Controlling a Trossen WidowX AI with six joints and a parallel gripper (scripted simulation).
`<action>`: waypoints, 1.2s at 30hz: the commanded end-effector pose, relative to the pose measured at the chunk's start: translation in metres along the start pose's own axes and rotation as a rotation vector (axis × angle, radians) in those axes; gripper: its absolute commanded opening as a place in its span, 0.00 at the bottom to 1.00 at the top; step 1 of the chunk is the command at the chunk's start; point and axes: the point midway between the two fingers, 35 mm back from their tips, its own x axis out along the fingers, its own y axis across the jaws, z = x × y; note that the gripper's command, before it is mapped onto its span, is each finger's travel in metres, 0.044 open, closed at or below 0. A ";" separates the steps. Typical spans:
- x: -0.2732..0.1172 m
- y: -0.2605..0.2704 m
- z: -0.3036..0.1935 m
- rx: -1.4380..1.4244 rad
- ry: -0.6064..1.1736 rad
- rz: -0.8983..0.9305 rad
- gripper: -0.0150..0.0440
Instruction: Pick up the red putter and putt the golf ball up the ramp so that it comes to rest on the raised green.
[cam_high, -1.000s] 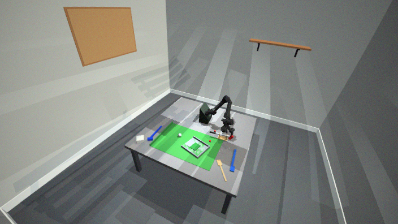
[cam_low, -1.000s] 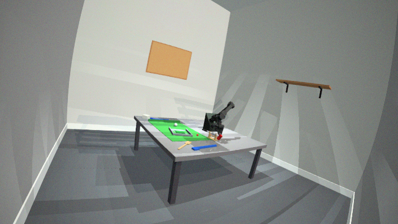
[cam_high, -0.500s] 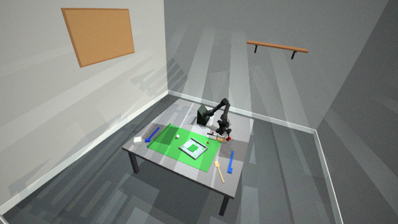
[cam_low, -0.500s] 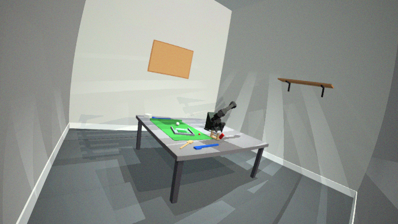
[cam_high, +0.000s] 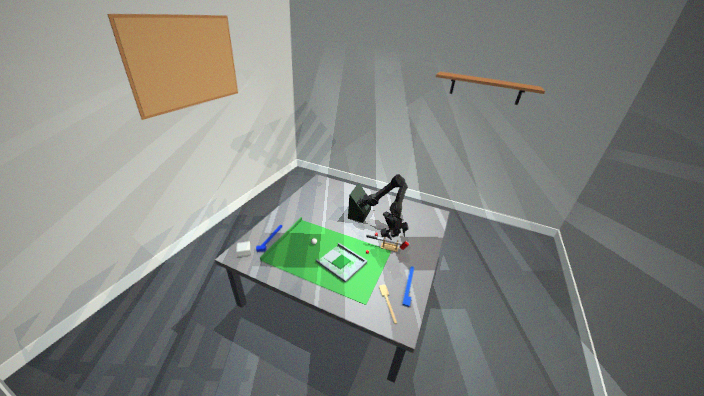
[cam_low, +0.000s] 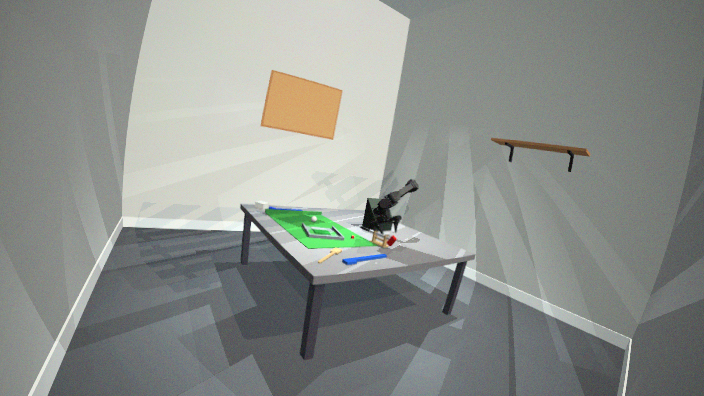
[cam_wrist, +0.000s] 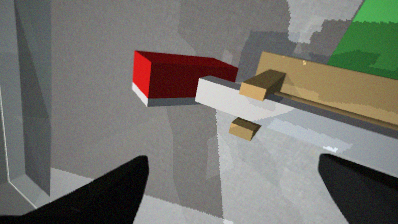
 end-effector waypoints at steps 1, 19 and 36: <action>-0.032 -0.060 0.040 -0.262 -0.131 -0.245 1.00; -0.040 -0.067 0.042 -0.322 -0.132 -0.266 1.00; -0.073 -0.108 0.032 -0.635 -0.052 -0.348 1.00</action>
